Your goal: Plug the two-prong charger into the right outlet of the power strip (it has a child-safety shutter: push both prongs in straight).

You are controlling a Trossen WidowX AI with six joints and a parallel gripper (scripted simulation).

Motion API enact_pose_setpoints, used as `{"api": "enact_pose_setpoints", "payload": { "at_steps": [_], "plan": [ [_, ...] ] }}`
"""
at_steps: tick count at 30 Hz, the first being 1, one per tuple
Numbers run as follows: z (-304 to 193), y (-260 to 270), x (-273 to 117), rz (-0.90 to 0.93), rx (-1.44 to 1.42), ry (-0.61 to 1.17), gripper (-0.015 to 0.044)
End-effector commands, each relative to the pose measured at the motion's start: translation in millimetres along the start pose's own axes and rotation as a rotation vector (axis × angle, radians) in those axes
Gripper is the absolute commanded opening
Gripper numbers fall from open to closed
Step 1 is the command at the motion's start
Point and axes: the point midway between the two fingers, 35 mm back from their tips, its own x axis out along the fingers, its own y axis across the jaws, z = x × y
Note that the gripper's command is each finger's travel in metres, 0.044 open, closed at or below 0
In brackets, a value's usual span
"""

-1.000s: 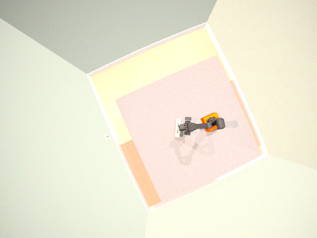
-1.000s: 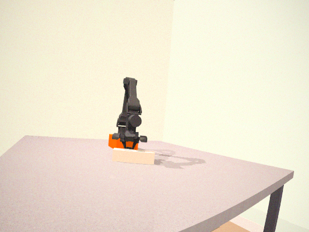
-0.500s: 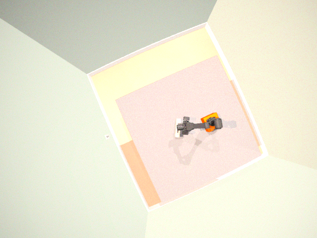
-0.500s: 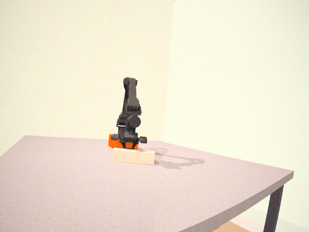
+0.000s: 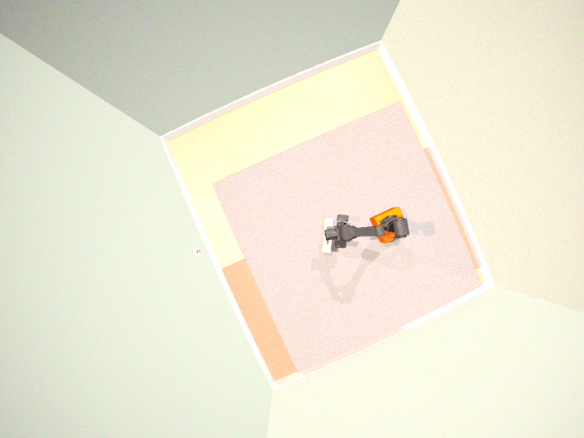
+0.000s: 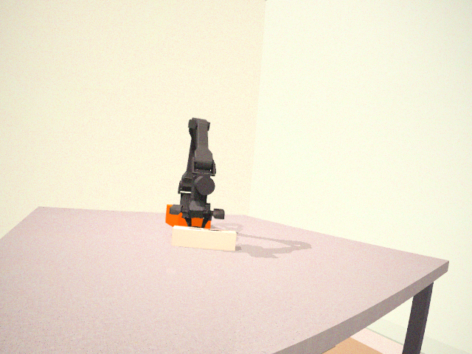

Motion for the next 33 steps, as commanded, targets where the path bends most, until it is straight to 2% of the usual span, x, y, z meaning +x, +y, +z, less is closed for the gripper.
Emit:
{"api": "enact_pose_setpoints", "payload": {
  "at_steps": [1, 33],
  "plan": [
    [0.8, 0.2, -0.1, 0.002, -0.005, 0.002, 0.0],
    [8.8, 0.3, -0.8, 0.002, -0.005, 0.001, 0.0]
  ]
}}
